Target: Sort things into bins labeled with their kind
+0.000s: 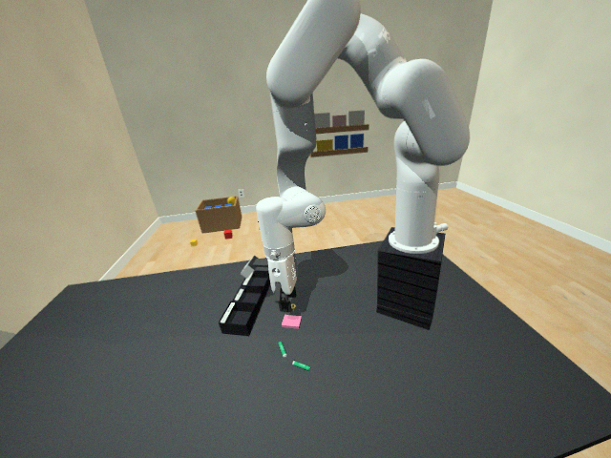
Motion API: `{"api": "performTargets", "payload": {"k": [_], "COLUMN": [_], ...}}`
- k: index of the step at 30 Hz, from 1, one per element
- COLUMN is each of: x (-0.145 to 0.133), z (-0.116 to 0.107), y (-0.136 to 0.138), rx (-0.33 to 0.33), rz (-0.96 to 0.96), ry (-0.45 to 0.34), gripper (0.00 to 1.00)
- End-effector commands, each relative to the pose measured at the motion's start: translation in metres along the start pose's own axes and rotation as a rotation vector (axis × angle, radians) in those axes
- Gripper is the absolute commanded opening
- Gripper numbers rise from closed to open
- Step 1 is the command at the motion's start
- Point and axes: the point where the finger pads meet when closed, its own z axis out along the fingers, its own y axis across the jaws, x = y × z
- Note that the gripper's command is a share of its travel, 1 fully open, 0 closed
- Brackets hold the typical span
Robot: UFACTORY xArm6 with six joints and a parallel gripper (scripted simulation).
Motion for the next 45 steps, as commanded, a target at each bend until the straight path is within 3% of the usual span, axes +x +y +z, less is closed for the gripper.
{"api": "performTargets", "payload": {"k": [1,45], "x": [-0.0051,-0.0011], "z": [0.0058,0.0057], "y": [0.0021,0.0008], "rx": [-0.035,-0.035], "rz": [0.001,0.001], "ry": [0.039,0.040], "gripper": [0.56,0.56]}}
